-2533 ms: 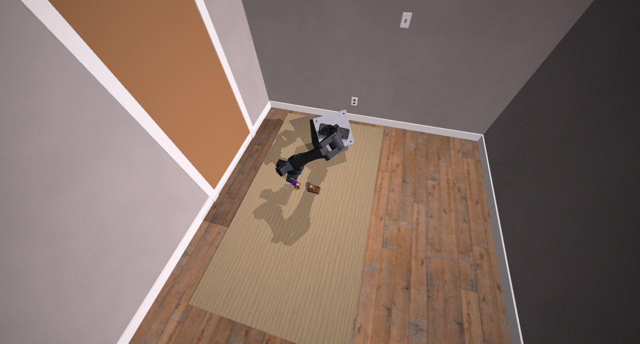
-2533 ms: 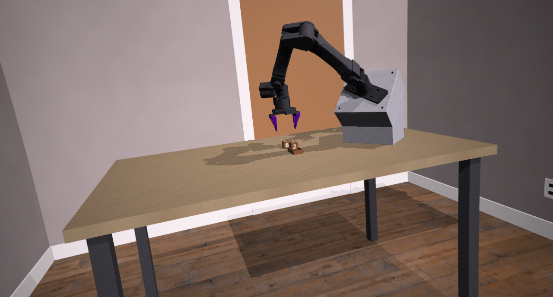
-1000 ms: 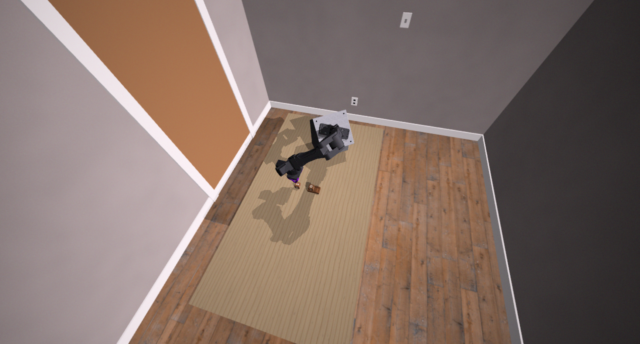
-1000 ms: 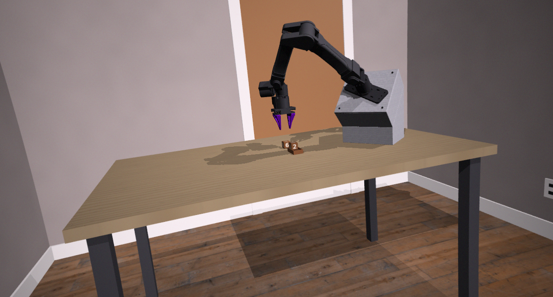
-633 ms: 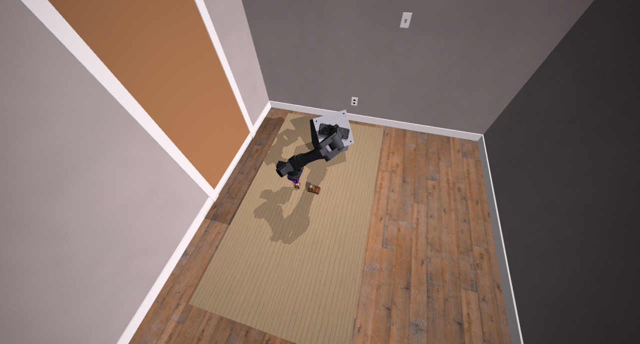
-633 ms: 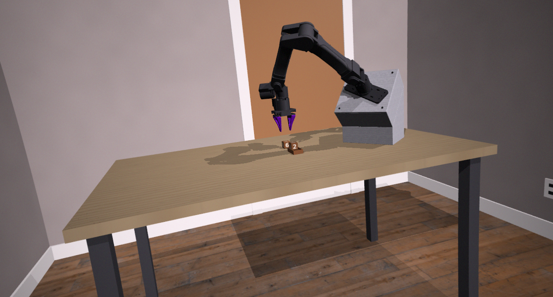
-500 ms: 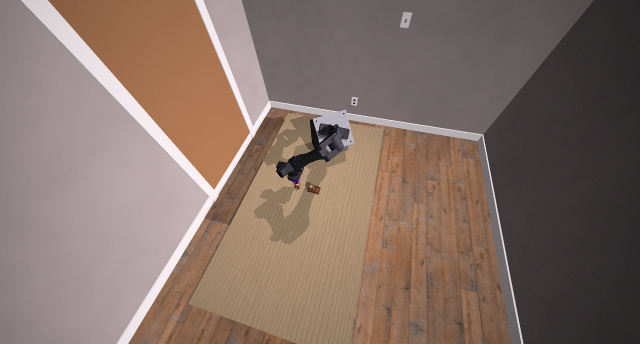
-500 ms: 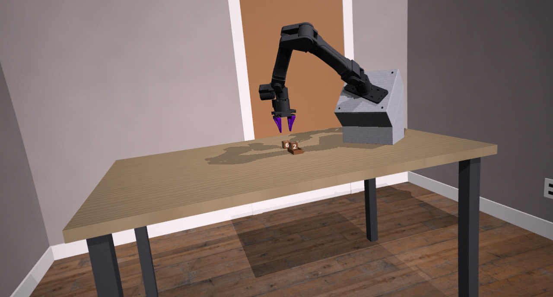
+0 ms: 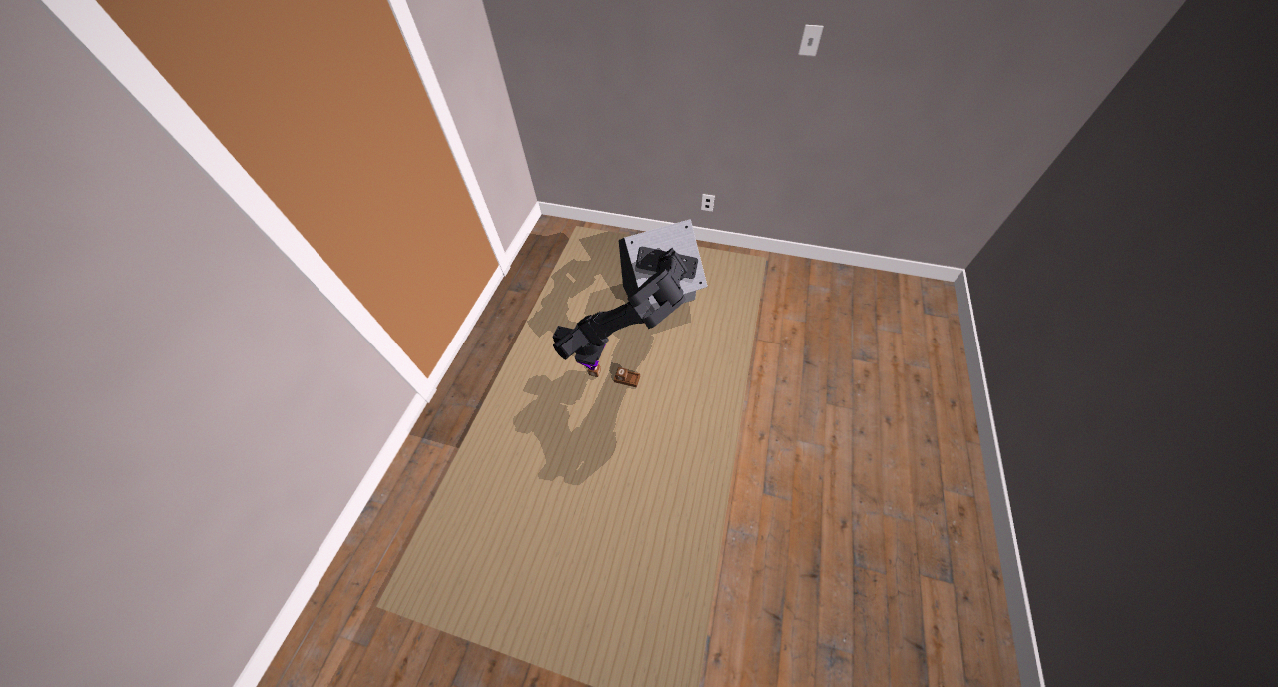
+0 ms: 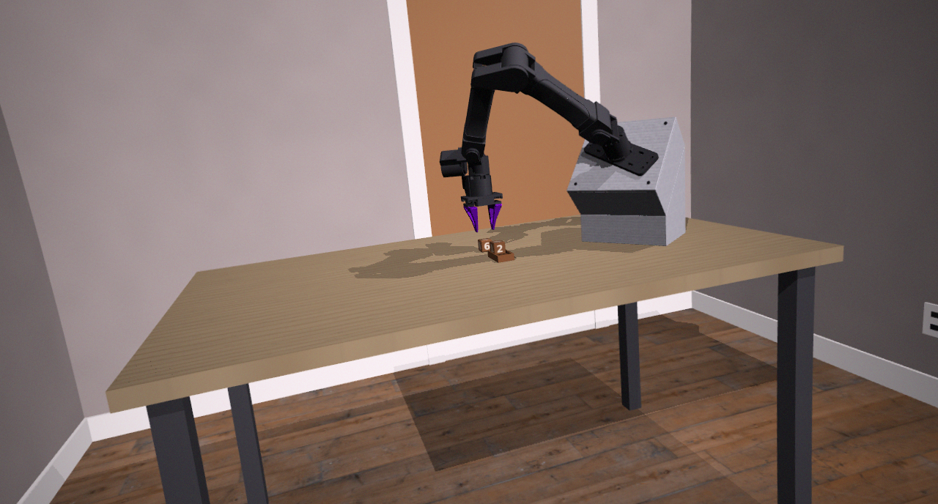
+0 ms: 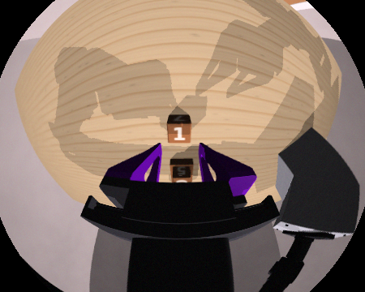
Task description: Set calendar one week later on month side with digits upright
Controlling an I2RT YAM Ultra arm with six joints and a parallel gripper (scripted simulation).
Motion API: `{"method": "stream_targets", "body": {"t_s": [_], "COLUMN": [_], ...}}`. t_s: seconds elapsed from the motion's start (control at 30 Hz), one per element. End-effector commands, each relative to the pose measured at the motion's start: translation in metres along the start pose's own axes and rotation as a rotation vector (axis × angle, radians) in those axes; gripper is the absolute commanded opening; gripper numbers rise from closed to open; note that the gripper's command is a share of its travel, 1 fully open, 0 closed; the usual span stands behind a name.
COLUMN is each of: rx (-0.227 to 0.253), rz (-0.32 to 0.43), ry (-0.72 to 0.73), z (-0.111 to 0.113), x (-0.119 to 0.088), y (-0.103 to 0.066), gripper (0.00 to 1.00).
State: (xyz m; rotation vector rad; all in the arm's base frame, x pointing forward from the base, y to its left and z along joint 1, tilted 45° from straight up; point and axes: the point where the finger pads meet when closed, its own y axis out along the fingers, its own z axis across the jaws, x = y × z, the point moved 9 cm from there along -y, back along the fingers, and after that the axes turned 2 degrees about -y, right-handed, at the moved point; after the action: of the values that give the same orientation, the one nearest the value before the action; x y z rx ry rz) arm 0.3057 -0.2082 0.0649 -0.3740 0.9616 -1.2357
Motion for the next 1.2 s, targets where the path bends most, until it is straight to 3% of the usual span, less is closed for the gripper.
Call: {"method": "stream_targets", "body": {"t_s": [0.0, 0.4, 1.17], "rx": [0.011, 0.011, 0.011], "rz": [-0.021, -0.020, -0.020], "ry": [0.002, 0.002, 0.002], "z": [0.002, 0.002, 0.002], "x": [0.003, 0.004, 0.004], "y": [0.000, 0.012, 0.014], "gripper": [0.47, 0.47, 0.47]}}
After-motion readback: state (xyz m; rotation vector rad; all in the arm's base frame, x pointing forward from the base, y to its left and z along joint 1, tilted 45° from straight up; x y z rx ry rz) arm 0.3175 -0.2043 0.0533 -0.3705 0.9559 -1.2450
